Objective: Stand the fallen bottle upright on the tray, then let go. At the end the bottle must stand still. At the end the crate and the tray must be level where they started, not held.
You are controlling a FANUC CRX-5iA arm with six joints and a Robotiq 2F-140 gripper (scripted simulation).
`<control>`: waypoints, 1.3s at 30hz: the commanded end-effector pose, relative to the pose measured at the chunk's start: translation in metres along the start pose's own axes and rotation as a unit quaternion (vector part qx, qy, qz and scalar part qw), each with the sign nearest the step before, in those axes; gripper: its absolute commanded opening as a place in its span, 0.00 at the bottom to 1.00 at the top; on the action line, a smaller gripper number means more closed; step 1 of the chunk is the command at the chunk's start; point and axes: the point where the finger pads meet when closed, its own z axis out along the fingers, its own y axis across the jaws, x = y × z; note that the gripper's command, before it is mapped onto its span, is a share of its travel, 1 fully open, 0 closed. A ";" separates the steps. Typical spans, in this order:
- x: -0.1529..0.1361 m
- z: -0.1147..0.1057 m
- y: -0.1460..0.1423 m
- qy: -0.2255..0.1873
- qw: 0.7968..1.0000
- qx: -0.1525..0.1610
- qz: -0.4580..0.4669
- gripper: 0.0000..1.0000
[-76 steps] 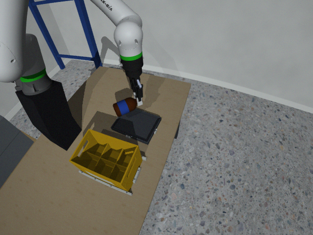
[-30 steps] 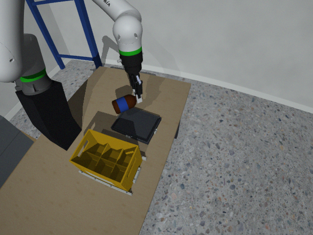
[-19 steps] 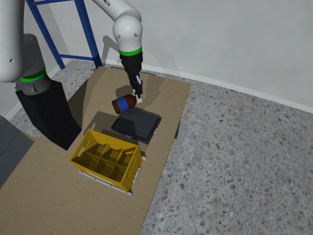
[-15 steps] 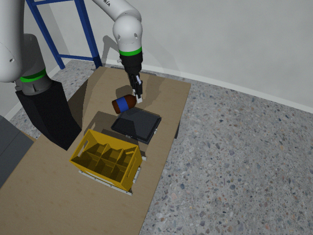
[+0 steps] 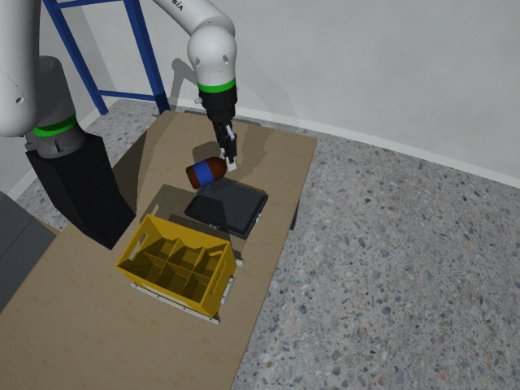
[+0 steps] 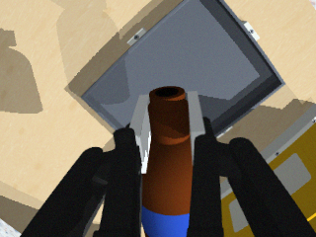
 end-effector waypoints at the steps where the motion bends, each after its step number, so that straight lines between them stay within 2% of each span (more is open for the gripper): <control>1: 0.000 0.000 0.000 0.000 1.000 0.000 0.000 0.00; 14: 0.000 0.000 0.000 0.000 1.000 0.000 0.008 0.00; 26: 0.000 0.000 0.000 0.000 0.996 0.000 0.089 0.00; 39: 0.000 0.000 0.000 0.000 0.991 0.000 0.130 0.00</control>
